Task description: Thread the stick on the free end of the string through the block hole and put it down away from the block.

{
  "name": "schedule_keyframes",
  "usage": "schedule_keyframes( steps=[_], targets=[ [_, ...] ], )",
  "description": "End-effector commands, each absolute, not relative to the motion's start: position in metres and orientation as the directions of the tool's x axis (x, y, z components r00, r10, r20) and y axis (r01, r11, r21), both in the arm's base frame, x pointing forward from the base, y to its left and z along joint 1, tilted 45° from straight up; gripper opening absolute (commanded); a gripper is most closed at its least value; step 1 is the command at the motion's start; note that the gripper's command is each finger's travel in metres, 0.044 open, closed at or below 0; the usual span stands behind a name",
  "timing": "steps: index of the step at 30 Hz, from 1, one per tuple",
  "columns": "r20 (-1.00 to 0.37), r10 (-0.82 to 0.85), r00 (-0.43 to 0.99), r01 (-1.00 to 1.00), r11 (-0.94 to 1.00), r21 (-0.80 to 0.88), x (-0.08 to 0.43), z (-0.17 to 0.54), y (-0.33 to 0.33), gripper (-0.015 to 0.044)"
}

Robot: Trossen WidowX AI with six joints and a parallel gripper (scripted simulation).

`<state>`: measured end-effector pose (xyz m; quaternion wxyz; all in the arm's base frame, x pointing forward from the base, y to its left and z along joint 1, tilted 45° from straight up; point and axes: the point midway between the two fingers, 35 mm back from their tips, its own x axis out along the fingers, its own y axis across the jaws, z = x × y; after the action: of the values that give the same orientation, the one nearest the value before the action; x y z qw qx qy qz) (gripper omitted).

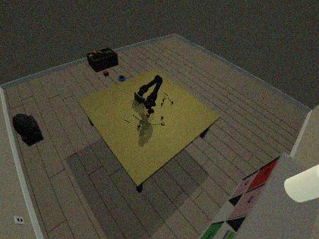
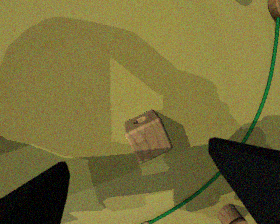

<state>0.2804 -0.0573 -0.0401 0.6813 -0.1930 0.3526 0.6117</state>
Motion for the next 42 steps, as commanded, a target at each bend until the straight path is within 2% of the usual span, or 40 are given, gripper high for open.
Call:
schedule_keyframes(
  steps=[1,4,12,22,31,42],
  targets=[
    [-0.718,0.696,0.001,-0.971,0.171,0.165,0.2811,-0.0418,-0.0579,0.0440],
    [-0.716,0.698,0.003,-0.970,0.177,0.168,0.2808,-0.0406,-0.0575,0.0440],
    [-0.716,0.698,0.002,-0.970,0.177,0.169,0.2808,-0.0409,-0.0575,0.0238],
    [-0.716,0.698,0.002,-0.970,0.177,0.169,0.2808,-0.0409,-0.0575,0.0238],
    [-0.716,0.698,0.002,-0.970,0.177,0.169,0.2809,-0.0409,-0.0575,0.0002],
    [-0.716,0.698,0.002,-0.970,0.177,0.169,0.2809,-0.0409,-0.0575,0.0000]
  ],
)
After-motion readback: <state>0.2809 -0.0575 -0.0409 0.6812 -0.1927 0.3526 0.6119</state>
